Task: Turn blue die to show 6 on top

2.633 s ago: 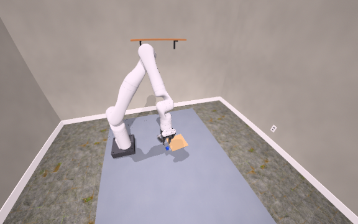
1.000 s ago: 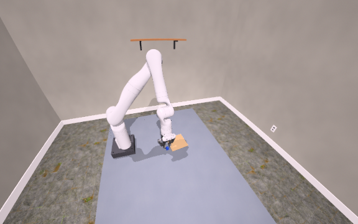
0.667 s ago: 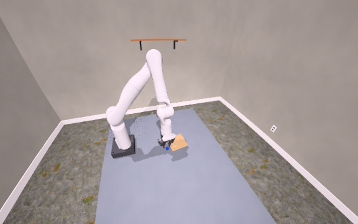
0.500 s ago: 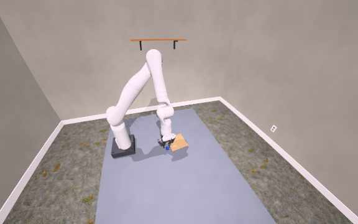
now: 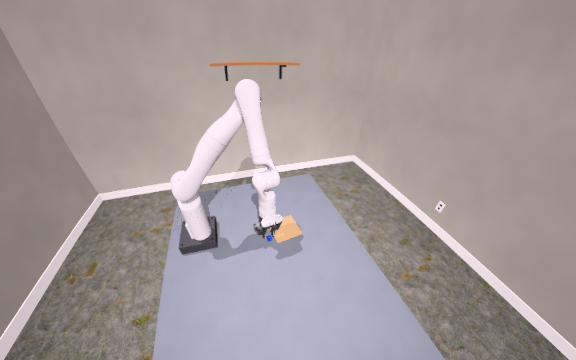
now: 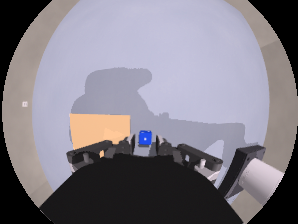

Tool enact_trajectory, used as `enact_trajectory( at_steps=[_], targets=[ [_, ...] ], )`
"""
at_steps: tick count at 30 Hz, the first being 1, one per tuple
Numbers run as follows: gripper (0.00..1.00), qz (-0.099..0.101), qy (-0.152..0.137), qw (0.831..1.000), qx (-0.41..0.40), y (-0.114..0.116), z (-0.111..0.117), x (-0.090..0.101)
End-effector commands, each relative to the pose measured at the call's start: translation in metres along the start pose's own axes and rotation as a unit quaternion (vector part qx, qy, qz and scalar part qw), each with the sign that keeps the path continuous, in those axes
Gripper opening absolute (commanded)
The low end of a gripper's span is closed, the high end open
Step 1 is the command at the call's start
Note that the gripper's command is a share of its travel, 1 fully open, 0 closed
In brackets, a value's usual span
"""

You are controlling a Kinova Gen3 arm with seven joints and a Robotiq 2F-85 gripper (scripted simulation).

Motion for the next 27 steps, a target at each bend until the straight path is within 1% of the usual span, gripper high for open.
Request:
enact_trajectory(
  at_steps=[1, 10, 27],
  targets=[
    [0.35, 0.001, 0.0, 1.0, 0.0, 0.0, 0.0, 0.0],
    [0.35, 0.001, 0.0, 1.0, 0.0, 0.0, 0.0, -0.002],
    [0.35, 0.001, 0.0, 1.0, 0.0, 0.0, 0.0, -0.021]
  ],
)
Point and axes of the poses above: the point where the finger pads meet when closed, its own x axis back along the fingers, its own y axis across the jaws, z = x × y, the point moved 6 cm from there along x, back along the fingers, and after that the axes turned 6 degrees about x, right-handed, at the moved point
